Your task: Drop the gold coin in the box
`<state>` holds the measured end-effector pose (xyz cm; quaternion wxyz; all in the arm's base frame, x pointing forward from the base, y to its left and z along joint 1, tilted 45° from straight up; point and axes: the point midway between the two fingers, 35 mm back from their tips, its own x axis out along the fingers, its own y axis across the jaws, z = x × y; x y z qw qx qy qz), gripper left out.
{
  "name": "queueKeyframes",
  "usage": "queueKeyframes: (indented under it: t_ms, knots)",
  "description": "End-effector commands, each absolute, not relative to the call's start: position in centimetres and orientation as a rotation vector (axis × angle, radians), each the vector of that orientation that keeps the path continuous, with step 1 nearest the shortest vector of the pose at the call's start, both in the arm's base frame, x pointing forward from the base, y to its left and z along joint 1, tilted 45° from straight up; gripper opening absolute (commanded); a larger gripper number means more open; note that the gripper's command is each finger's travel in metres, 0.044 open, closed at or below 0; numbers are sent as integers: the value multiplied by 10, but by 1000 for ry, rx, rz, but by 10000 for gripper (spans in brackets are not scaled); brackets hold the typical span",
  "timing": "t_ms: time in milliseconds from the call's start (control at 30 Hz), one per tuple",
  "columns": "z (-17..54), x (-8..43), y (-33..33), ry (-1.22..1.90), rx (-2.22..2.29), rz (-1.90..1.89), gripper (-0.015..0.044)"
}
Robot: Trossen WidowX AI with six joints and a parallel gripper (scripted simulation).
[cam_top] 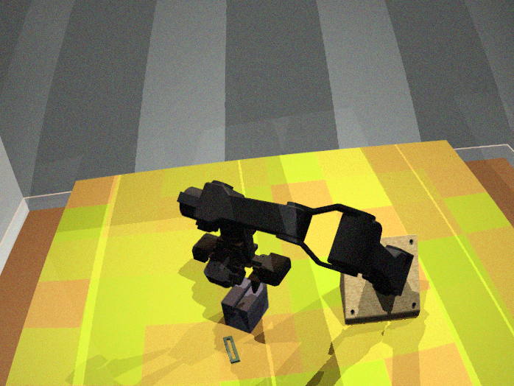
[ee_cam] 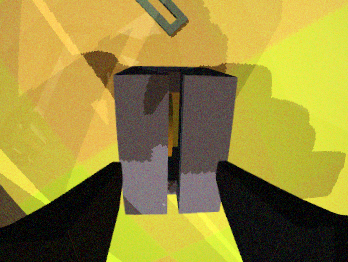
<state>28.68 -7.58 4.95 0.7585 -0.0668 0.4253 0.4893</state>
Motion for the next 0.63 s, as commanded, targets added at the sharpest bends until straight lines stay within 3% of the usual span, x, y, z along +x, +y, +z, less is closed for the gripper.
queueKeyframes:
  t_ms: [0, 200, 600]
  knots:
    - [57, 287, -86, 925, -156, 1057, 292]
    - [75, 281, -101, 924, -150, 1059, 440]
    - [91, 275, -114, 922, -144, 1063, 440]
